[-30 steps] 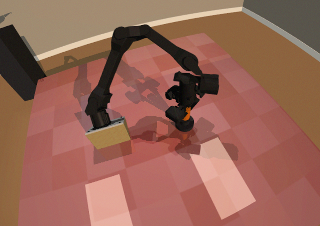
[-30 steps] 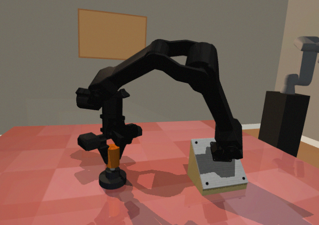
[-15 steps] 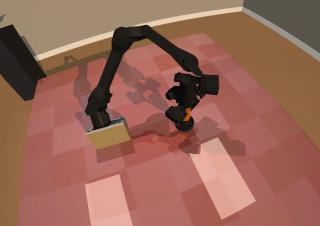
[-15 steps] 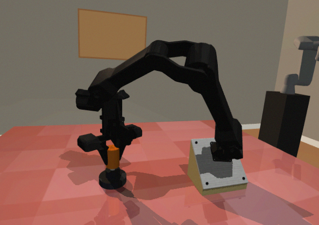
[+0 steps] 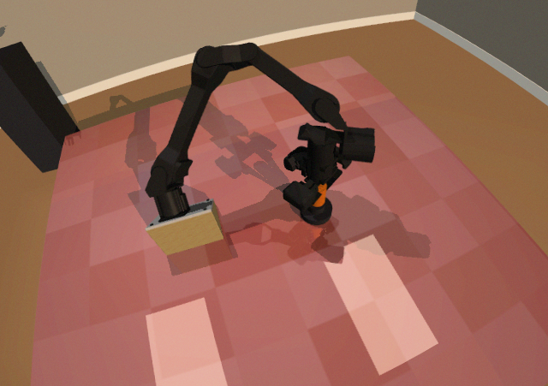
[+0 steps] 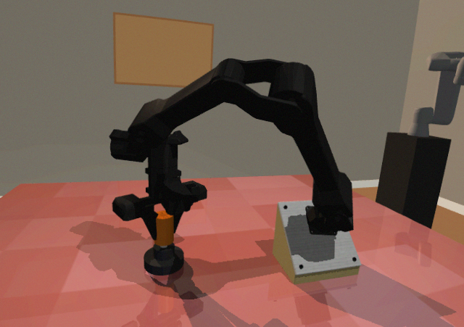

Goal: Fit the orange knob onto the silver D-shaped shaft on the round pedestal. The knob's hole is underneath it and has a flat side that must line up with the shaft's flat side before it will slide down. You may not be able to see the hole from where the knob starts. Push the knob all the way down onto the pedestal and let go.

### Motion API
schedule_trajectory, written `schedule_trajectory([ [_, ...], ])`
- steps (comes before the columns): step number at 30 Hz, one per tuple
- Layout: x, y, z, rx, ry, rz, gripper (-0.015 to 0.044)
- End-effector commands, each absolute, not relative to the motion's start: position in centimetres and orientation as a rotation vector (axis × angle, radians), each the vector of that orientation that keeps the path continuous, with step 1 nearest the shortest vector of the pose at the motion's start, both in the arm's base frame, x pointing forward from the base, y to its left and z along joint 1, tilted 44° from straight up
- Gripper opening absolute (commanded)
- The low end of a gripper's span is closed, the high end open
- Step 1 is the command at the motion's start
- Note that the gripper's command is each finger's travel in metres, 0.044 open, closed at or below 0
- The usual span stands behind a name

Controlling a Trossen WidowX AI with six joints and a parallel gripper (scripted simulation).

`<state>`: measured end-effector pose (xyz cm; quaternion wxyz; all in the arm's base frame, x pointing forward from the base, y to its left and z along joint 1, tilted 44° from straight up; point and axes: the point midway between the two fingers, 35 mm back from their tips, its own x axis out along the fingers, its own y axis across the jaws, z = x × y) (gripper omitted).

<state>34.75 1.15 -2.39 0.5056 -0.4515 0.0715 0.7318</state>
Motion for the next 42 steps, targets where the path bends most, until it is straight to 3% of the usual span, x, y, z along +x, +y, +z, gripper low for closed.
schedule_trajectory([
  [1, 34.93, 1.41, -2.18, -1.114, 0.135, 1.769, 0.0000],
  [42, 34.93, 2.09, -2.65, -1.114, 0.134, 1.769, 0.0000],
])
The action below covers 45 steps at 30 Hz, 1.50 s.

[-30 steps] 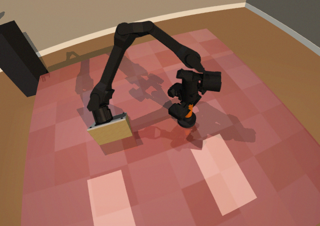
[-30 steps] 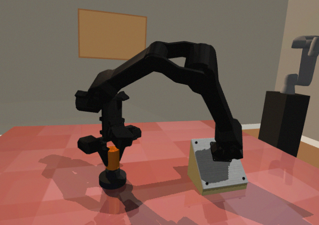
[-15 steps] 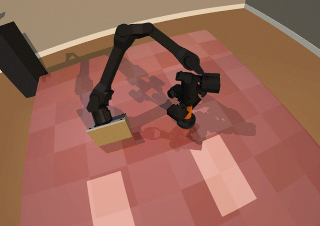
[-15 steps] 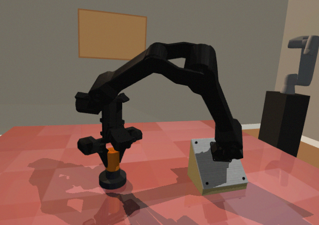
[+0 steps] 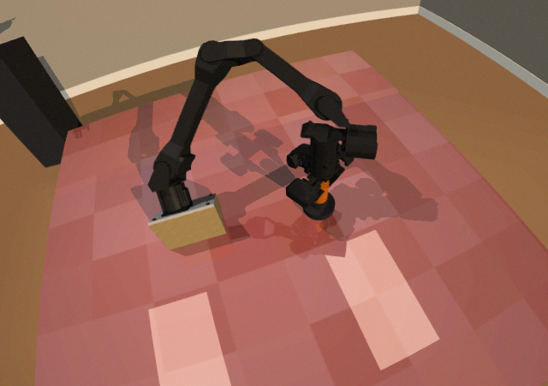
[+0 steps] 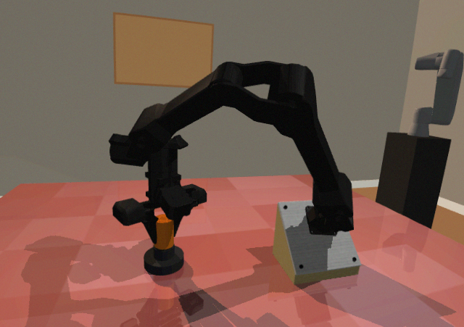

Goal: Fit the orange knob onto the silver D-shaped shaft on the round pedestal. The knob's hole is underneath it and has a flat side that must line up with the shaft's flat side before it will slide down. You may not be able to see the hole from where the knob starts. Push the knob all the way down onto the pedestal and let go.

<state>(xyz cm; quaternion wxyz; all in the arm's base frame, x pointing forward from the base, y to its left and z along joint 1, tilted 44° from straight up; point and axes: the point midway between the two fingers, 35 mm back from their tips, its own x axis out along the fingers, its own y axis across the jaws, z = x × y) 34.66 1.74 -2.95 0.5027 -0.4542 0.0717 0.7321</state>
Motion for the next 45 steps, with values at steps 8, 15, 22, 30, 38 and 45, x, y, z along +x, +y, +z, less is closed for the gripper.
schedule_trajectory([
  [8, 34.99, 2.14, -2.71, -1.153, 0.087, 1.782, 0.0000],
  [15, 35.02, 2.10, -2.84, -1.119, 0.128, 1.771, 0.0000],
  [22, 35.06, 2.07, -2.91, -1.087, 0.168, 1.759, 0.0000],
  [30, 34.66, 1.87, -3.09, -1.076, 0.192, 1.766, 0.0000],
  [38, 34.66, 1.87, -3.09, -1.076, 0.192, 1.766, 0.0105],
  [45, 34.66, 1.87, -3.09, -1.076, 0.192, 1.766, 0.0289],
])
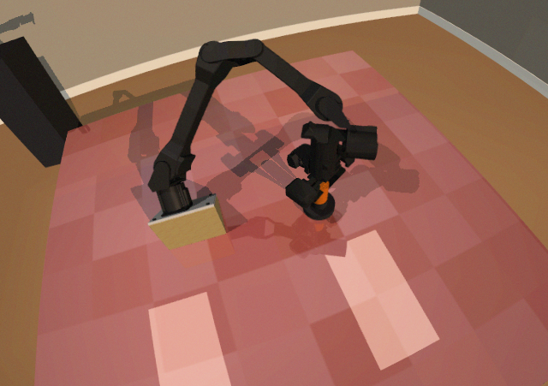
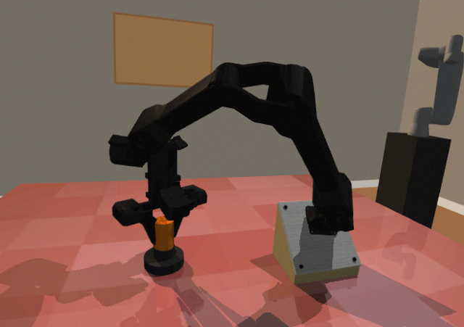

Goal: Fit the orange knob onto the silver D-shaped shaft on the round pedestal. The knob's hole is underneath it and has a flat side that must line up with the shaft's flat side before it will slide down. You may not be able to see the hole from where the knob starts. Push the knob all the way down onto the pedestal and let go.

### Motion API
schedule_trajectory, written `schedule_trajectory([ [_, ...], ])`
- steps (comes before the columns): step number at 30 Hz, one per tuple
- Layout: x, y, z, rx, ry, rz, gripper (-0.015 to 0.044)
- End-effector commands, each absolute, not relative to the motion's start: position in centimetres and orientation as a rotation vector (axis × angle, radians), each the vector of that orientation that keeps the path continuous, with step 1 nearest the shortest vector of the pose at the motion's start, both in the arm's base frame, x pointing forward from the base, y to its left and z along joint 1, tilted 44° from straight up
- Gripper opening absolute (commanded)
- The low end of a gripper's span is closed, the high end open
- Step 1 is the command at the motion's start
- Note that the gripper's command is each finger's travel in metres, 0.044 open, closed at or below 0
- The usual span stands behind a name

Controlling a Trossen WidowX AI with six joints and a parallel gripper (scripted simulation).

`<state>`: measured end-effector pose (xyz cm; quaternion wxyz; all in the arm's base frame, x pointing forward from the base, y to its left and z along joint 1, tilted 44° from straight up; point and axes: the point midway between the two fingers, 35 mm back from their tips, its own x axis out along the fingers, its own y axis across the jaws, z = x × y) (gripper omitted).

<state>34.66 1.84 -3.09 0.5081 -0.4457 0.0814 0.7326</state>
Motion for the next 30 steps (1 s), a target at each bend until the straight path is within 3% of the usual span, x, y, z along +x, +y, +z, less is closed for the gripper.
schedule_trajectory([
  [1, 34.7, 1.9, -3.1, -1.076, 0.192, 1.766, 0.0315],
  [6, 34.7, 1.9, -3.1, -1.076, 0.192, 1.766, 0.0440],
  [15, 34.7, 1.7, -2.9, -1.076, 0.193, 1.766, 0.0440],
  [22, 35.4, -4.4, 3.5, -1.075, 0.200, 1.766, 0.0440],
  [30, 35.7, -4.9, 3.5, -1.076, 0.200, 1.766, 0.0440],
])
